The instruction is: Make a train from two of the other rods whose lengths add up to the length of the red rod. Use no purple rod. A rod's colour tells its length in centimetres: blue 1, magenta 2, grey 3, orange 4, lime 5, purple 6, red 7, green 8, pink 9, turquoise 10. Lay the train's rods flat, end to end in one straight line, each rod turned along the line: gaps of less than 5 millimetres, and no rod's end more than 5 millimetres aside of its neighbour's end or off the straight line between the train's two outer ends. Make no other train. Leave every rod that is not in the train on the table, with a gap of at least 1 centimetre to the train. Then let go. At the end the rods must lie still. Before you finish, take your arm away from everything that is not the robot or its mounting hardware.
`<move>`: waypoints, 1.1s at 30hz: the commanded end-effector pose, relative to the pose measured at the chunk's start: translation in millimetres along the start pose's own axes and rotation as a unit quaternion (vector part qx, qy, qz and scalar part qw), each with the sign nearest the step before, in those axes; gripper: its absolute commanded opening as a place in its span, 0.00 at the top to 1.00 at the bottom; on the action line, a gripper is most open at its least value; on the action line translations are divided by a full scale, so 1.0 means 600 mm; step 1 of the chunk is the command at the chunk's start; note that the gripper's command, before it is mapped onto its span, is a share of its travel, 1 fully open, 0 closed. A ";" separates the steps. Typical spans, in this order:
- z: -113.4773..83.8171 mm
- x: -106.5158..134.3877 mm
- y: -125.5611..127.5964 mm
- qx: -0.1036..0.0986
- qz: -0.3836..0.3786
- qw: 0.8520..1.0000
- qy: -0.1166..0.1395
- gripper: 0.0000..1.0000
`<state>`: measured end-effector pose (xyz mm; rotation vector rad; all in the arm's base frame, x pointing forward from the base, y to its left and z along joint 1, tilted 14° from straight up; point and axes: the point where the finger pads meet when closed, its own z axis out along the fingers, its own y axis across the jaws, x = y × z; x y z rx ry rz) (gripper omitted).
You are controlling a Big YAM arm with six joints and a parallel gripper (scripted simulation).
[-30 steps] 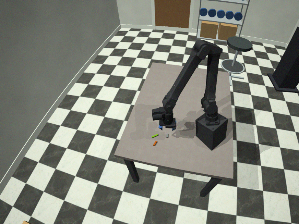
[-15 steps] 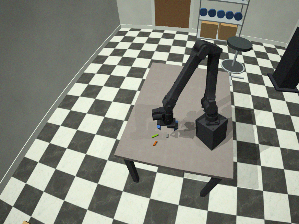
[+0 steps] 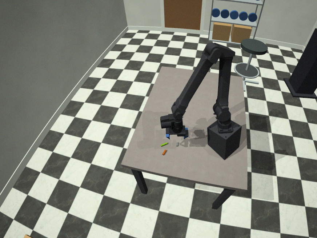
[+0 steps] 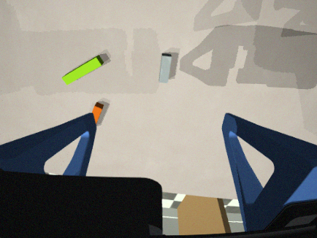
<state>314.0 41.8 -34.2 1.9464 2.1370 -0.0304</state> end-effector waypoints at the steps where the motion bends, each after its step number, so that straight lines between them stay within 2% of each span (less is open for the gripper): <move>1: -0.009 0.013 0.034 -0.011 -0.078 0.997 0.001 0.00; 5: -0.008 0.011 0.038 -0.011 -0.098 0.995 0.001 0.00; 6: -0.008 0.016 0.040 -0.011 -0.129 0.992 0.001 0.00; 8: -0.010 0.016 0.043 -0.014 -0.128 0.992 0.001 0.00; 9: -0.008 0.019 0.044 -0.012 -0.158 0.987 0.000 0.00; 11: -0.008 0.018 0.045 -0.013 -0.157 0.987 0.000 0.00; 12: -0.008 0.021 0.048 -0.011 -0.190 0.982 0.000 0.00; 15: -0.008 0.021 0.048 -0.012 -0.189 0.982 0.000 0.00; 16: -0.007 0.022 0.052 -0.011 -0.222 0.975 -0.001 0.00; 19: -0.010 0.020 0.056 -0.017 -0.219 0.976 -0.001 0.00; 20: -0.006 0.025 0.056 -0.012 -0.258 0.966 -0.001 0.00; 23: -0.006 0.024 0.058 -0.013 -0.256 0.967 -0.001 0.00; 24: -0.006 0.028 0.060 -0.012 -0.294 0.956 -0.001 0.00; 27: -0.006 0.025 0.062 -0.014 -0.291 0.957 -0.002 0.00; 28: -0.005 0.031 0.064 -0.012 -0.332 0.943 -0.002 0.00; 32: -0.005 0.031 0.066 -0.014 -0.331 0.943 -0.002 0.00; 33: -0.004 0.034 0.069 -0.012 -0.370 0.929 -0.002 0.00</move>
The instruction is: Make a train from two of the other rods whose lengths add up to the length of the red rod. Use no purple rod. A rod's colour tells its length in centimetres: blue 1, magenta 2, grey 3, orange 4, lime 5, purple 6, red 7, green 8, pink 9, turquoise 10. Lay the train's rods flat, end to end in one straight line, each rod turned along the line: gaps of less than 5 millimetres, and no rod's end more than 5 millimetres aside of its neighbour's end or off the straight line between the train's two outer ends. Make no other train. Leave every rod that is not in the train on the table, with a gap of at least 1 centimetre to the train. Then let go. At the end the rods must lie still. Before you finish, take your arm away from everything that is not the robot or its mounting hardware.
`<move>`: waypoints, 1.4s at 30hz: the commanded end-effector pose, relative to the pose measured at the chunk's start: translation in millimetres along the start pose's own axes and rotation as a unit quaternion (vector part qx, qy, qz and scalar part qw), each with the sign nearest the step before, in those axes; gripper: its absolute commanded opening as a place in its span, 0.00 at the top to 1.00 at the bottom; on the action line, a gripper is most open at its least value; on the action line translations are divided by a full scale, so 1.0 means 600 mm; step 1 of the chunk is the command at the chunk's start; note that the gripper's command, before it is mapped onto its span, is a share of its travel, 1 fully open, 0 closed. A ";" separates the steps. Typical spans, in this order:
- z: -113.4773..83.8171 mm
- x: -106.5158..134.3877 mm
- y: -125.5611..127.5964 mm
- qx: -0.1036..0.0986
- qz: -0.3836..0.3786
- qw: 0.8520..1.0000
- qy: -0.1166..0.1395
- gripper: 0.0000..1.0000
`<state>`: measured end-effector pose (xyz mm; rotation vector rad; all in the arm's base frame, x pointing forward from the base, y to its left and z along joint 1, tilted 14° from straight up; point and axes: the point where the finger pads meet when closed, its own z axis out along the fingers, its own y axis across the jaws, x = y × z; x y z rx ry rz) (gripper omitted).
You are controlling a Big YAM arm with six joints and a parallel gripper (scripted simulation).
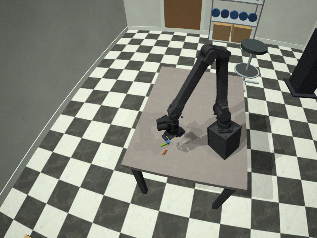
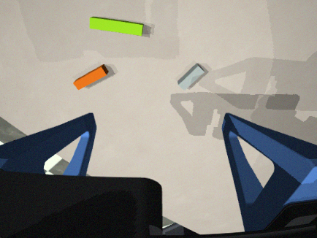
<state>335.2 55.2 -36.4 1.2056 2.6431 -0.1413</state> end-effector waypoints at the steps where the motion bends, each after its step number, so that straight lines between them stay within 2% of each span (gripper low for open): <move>1: -0.009 -0.009 0.035 -0.011 -0.067 0.998 -0.006 0.00; 4: -0.013 -0.013 0.034 -0.015 -0.064 0.998 -0.008 0.00; 5: -0.009 -0.008 0.041 -0.011 -0.111 0.994 -0.006 0.00; 9: -0.008 -0.012 0.041 -0.012 -0.107 0.994 -0.007 0.00; 10: -0.008 -0.008 0.047 -0.011 -0.154 0.988 -0.006 0.00; 16: -0.012 -0.012 0.045 -0.014 -0.150 0.989 -0.009 0.00; 17: -0.007 -0.008 0.052 -0.010 -0.198 0.980 -0.006 0.00; 21: -0.009 -0.014 0.054 -0.014 -0.194 0.981 -0.010 0.00; 22: -0.006 -0.009 0.059 -0.011 -0.242 0.970 -0.008 0.00; 27: -0.007 -0.010 0.050 -0.011 -0.238 0.971 -0.008 0.00; 28: -0.005 -0.008 0.064 -0.010 -0.286 0.958 -0.007 0.00; 33: -0.005 -0.011 0.066 -0.012 -0.284 0.959 -0.010 0.00; 34: -0.004 -0.009 0.071 -0.011 -0.330 0.944 -0.009 0.00; 39: -0.007 -0.012 0.065 -0.012 -0.326 0.945 -0.010 0.00; 40: -0.003 -0.008 0.077 -0.009 -0.373 0.928 -0.008 0.00; 42: -0.003 -0.010 0.079 -0.012 -0.372 0.928 -0.011 0.00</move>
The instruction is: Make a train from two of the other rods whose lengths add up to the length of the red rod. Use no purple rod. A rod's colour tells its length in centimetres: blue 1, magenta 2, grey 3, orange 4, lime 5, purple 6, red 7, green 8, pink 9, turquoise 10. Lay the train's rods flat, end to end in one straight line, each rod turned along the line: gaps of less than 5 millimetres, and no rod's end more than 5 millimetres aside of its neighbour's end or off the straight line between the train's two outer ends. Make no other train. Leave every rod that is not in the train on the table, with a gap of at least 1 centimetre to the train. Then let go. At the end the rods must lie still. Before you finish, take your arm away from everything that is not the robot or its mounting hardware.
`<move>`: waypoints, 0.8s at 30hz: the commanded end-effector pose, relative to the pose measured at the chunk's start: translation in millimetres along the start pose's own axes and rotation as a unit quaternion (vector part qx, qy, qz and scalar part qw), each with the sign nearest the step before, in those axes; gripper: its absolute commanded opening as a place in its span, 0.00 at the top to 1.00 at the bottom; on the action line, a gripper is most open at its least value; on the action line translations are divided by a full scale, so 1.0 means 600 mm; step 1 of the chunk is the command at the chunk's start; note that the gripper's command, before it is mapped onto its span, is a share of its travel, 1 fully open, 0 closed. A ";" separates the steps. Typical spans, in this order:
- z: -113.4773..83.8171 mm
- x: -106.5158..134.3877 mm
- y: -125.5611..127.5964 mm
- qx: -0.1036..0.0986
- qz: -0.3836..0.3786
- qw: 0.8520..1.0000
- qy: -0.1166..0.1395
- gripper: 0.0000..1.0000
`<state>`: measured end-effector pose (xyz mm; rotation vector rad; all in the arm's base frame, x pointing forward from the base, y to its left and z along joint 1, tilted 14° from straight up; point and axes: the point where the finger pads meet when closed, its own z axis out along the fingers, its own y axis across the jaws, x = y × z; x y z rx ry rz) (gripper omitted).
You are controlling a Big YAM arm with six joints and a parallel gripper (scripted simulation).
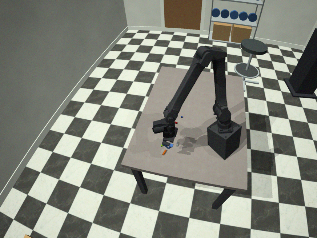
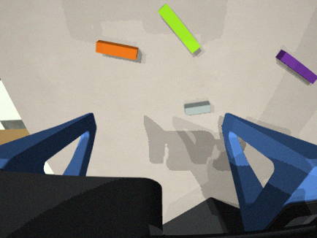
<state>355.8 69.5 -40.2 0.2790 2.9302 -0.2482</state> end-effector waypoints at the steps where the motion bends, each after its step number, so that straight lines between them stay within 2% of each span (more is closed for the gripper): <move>1: -0.010 -0.029 0.024 -0.008 -0.047 0.999 -0.014 0.00; 3: -0.015 -0.031 0.020 -0.009 -0.043 0.999 -0.017 0.00; 4: -0.009 -0.031 0.029 -0.006 -0.094 0.995 -0.013 0.00; 8: -0.009 -0.032 0.030 -0.007 -0.094 0.995 -0.014 0.00; 9: -0.008 -0.034 0.034 -0.006 -0.140 0.990 -0.012 0.00; 14: -0.012 -0.033 0.027 -0.007 -0.135 0.991 -0.016 0.00; 15: -0.007 -0.037 0.039 -0.005 -0.184 0.983 -0.012 0.00; 20: -0.012 -0.041 0.034 -0.007 -0.178 0.984 -0.018 0.00; 21: -0.006 -0.041 0.044 -0.005 -0.226 0.974 -0.013 0.00; 24: -0.006 -0.042 0.044 -0.006 -0.226 0.974 -0.015 0.00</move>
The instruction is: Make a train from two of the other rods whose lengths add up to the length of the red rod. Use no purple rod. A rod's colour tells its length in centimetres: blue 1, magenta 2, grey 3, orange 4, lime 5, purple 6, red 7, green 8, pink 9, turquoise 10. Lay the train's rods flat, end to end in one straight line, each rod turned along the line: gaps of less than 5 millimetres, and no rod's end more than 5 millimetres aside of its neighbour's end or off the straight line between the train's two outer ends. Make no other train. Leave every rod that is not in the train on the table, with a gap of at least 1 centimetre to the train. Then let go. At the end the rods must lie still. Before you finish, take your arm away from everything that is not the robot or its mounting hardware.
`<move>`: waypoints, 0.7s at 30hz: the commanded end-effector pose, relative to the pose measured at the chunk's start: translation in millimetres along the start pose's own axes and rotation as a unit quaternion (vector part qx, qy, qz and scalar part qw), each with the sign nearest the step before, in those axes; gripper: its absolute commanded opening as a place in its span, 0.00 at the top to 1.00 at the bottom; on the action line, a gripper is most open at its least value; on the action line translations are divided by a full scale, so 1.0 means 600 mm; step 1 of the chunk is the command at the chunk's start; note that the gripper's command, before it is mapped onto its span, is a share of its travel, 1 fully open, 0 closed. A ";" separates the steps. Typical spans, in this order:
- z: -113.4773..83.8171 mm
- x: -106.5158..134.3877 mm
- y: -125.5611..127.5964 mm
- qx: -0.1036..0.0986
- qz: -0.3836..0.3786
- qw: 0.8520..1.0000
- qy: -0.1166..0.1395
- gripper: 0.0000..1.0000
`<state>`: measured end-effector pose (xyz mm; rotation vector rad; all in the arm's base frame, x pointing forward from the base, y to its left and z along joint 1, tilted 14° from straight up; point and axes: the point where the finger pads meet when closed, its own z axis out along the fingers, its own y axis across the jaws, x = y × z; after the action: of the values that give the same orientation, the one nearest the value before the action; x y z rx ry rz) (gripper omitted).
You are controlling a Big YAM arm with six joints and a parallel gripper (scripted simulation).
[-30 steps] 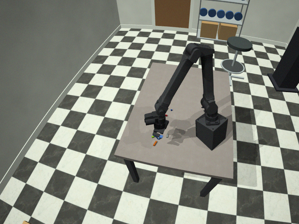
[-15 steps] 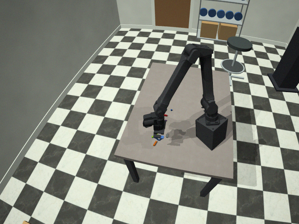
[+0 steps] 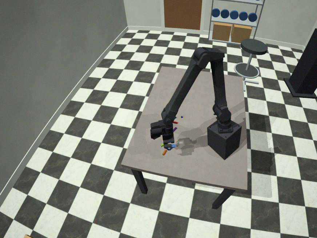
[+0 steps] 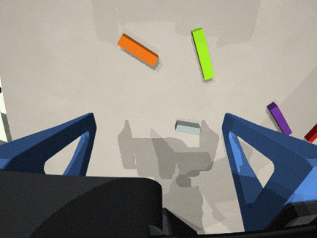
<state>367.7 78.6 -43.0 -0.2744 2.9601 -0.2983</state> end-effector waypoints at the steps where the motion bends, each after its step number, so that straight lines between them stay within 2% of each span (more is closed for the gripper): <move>1: -0.011 -0.034 0.014 -0.003 -0.040 0.999 -0.015 0.00; 2: -0.010 -0.037 0.016 -0.002 -0.083 0.996 -0.013 0.00; 6: -0.014 -0.040 0.010 -0.002 -0.078 0.997 -0.019 0.00; 7: -0.008 -0.041 0.019 -0.001 -0.124 0.992 -0.013 0.00; 11: -0.008 -0.044 0.016 -0.001 -0.121 0.993 -0.015 0.00; 12: -0.007 -0.046 0.022 -0.001 -0.163 0.986 -0.014 0.00; 18: -0.012 -0.047 0.018 -0.001 -0.160 0.987 -0.018 0.00; 19: -0.006 -0.049 0.025 -0.001 -0.201 0.980 -0.013 0.00; 21: -0.006 -0.052 0.026 0.000 -0.200 0.980 -0.016 0.00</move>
<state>376.5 85.9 -46.0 -0.7497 2.9091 -0.3346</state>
